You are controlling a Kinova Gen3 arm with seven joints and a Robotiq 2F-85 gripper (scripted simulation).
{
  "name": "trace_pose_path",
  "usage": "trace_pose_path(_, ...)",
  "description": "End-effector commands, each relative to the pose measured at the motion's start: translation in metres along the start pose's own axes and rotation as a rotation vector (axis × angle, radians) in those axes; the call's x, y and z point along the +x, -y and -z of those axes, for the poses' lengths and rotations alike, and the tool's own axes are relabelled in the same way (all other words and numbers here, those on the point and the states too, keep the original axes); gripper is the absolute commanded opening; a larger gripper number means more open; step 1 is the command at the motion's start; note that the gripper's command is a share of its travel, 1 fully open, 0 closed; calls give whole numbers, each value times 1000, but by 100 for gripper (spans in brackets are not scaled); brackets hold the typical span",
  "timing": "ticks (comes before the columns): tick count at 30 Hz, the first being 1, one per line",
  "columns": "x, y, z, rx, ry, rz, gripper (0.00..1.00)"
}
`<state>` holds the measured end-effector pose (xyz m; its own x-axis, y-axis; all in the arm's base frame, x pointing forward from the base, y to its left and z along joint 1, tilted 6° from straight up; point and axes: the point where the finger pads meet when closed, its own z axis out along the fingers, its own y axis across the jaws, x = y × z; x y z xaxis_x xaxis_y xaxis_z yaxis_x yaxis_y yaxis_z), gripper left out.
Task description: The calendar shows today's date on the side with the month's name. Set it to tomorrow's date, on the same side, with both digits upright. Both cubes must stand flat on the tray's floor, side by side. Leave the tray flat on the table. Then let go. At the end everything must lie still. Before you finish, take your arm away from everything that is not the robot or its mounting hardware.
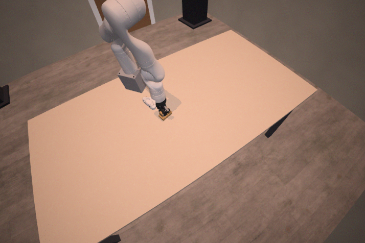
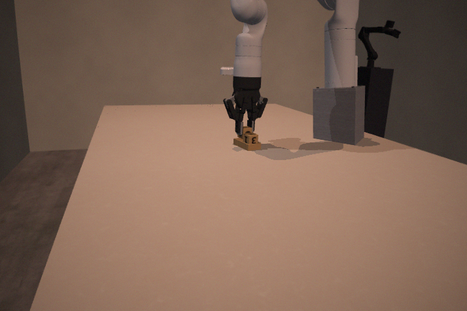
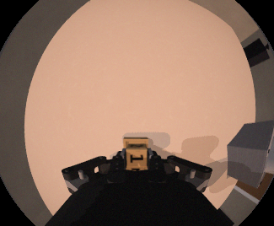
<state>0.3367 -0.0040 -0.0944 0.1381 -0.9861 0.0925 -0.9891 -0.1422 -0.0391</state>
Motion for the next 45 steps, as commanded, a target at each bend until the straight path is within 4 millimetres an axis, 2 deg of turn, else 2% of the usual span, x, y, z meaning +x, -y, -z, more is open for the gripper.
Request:
trace_pose_path(1, 1, 2, -2, 4, -3, -6, 26)
trace_pose_path(45, 2, 5, -1, 6, -3, -12, 26)
